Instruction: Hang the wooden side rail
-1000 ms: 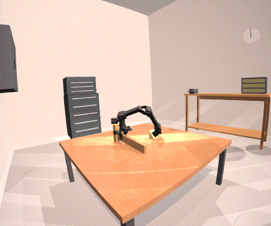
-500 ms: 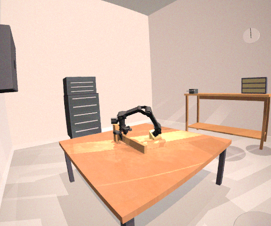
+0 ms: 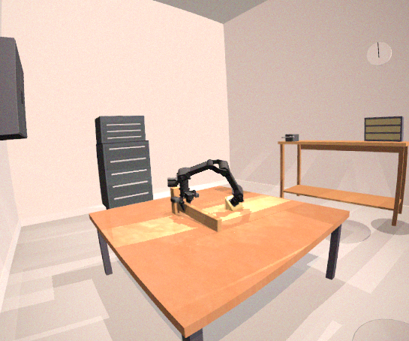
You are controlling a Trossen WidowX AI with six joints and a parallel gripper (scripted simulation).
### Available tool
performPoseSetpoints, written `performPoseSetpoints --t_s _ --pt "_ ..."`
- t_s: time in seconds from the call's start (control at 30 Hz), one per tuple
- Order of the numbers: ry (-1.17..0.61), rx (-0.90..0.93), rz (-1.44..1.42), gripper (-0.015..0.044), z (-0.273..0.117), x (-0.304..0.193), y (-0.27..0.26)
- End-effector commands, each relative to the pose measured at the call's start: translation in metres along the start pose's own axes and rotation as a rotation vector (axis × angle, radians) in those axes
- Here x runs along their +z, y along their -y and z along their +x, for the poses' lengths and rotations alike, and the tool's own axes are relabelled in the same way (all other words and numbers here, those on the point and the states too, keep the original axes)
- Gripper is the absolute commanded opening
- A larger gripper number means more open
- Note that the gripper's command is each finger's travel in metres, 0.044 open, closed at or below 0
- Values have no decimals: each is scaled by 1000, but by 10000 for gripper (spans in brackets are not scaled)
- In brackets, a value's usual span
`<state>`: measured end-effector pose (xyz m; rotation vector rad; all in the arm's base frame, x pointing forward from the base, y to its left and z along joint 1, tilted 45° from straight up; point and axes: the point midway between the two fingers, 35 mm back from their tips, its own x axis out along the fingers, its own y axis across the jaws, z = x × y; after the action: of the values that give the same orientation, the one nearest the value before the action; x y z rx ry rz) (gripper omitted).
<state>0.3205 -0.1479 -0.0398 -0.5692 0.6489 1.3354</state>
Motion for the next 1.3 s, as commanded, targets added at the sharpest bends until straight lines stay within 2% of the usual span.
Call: performPoseSetpoints --t_s 0.0,1.27 --pt "-6 -10 -2 0 -4 -3 1" --pt "-6 -10 -2 0 -3 -6 1"
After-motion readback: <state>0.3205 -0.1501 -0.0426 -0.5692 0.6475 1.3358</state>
